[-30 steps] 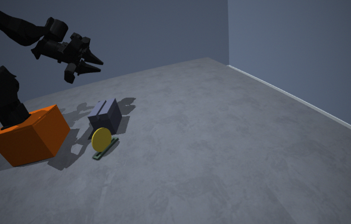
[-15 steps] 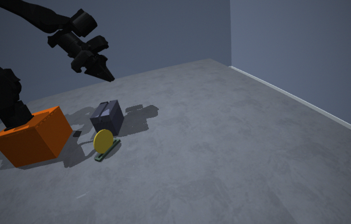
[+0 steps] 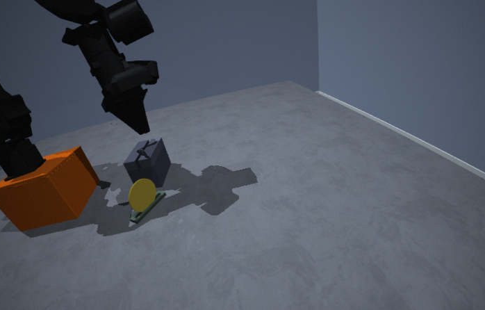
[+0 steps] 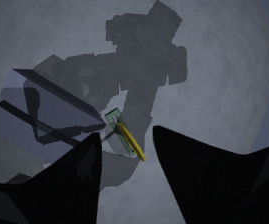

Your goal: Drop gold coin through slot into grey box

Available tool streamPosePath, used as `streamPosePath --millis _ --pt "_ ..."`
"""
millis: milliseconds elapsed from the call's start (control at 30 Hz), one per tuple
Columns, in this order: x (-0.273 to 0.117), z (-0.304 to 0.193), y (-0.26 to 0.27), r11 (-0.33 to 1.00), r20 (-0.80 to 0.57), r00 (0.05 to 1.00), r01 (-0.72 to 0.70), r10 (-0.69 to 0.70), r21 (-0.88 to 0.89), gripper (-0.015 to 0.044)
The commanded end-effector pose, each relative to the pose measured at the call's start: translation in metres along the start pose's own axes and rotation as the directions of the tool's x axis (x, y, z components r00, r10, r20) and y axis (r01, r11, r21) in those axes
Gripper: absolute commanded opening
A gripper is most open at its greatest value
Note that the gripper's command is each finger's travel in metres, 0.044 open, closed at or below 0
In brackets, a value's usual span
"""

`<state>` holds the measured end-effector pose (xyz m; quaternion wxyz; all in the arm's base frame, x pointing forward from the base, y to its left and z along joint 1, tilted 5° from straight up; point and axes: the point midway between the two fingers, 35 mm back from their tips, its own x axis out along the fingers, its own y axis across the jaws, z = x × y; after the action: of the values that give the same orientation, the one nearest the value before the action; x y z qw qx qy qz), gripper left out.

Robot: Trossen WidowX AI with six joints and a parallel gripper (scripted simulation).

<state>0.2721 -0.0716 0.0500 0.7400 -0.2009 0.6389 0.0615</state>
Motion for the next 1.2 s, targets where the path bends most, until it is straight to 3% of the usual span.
streamPosePath --millis 0,500,633,1167 --pt "0.006 -0.052 -0.040 0.916 -0.069 0.968 -0.251 0.242 -0.314 0.0161" --pt "0.006 -0.058 -0.046 0.889 -0.064 0.958 -0.285 0.281 -0.359 0.0161" --pt "0.037 -0.060 -0.038 0.889 -0.064 0.958 -0.285 0.281 -0.359 0.0161" --pt "0.062 -0.062 -0.032 0.889 -0.064 0.958 -0.285 0.281 -0.359 0.0161"
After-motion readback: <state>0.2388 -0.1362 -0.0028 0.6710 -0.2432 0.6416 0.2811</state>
